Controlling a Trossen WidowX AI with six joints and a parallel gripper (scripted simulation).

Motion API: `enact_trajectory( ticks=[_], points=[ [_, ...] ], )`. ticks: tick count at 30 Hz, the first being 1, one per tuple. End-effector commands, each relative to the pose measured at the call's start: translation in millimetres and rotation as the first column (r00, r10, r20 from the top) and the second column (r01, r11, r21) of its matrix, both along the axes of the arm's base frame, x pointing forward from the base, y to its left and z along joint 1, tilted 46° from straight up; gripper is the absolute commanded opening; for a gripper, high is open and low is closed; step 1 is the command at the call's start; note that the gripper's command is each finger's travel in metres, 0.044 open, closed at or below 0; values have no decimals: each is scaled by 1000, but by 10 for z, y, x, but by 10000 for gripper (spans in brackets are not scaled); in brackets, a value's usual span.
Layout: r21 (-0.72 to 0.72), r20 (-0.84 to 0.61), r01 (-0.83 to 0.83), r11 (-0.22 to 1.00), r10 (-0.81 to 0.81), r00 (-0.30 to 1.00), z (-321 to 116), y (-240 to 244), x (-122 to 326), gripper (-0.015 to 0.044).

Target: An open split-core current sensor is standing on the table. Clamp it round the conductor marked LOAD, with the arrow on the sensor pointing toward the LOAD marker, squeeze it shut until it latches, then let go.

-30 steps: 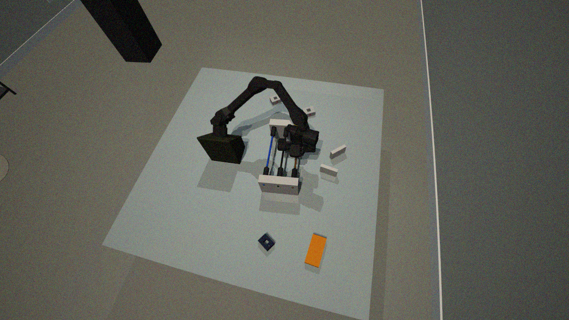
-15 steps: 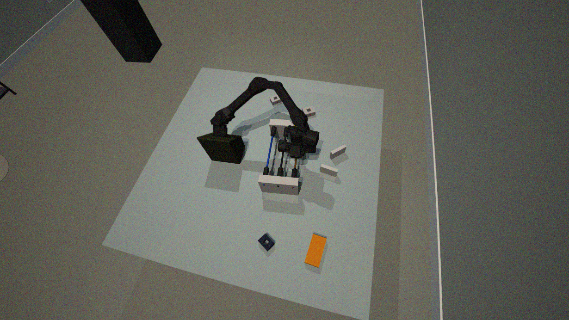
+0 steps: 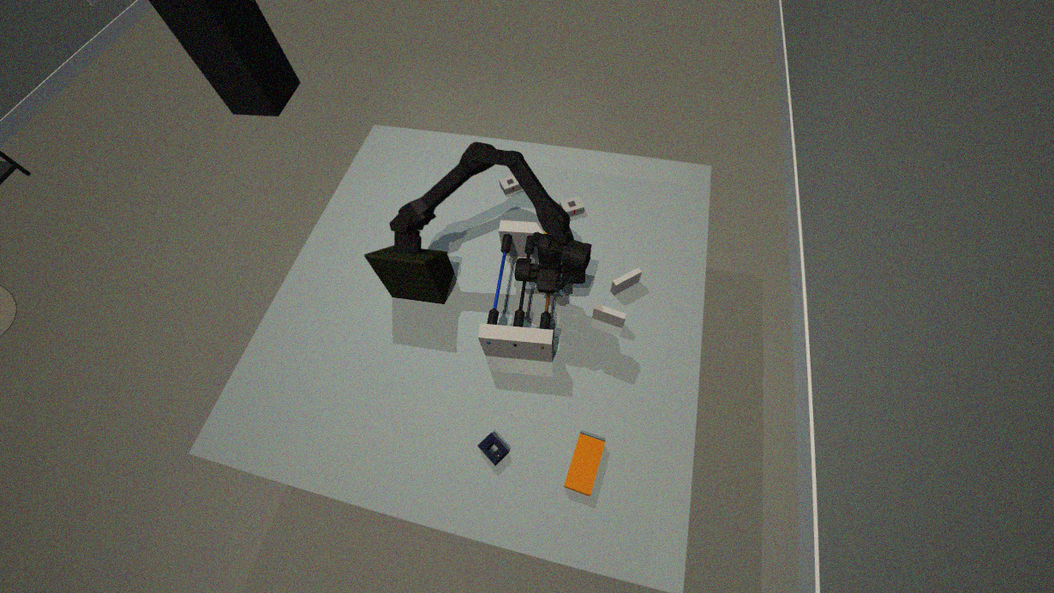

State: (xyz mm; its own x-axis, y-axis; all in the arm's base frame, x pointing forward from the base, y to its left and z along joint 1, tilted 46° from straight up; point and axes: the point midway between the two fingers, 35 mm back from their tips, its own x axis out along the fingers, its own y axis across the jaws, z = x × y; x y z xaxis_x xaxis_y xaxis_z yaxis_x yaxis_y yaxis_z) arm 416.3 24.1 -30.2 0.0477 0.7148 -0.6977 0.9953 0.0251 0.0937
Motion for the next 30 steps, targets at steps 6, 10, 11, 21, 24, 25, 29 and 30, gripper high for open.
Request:
enact_trajectory(
  ticks=[6,10,11,21,24,25,29,30],
  points=[
    [1,0,-1,1000,1,1000,4,3,-1,279],
    [1,0,-1,1000,1,1000,4,3,-1,279],
    [1,0,-1,1000,1,1000,4,3,-1,279],
    [0,0,0,1000,0,1000,0,0,0,266],
    [0,0,0,1000,0,1000,0,0,0,246],
    [0,0,0,1000,0,1000,0,0,0,239],
    [0,0,0,1000,0,1000,0,0,0,213],
    [0,0,0,1000,0,1000,0,0,0,206]
  ],
)
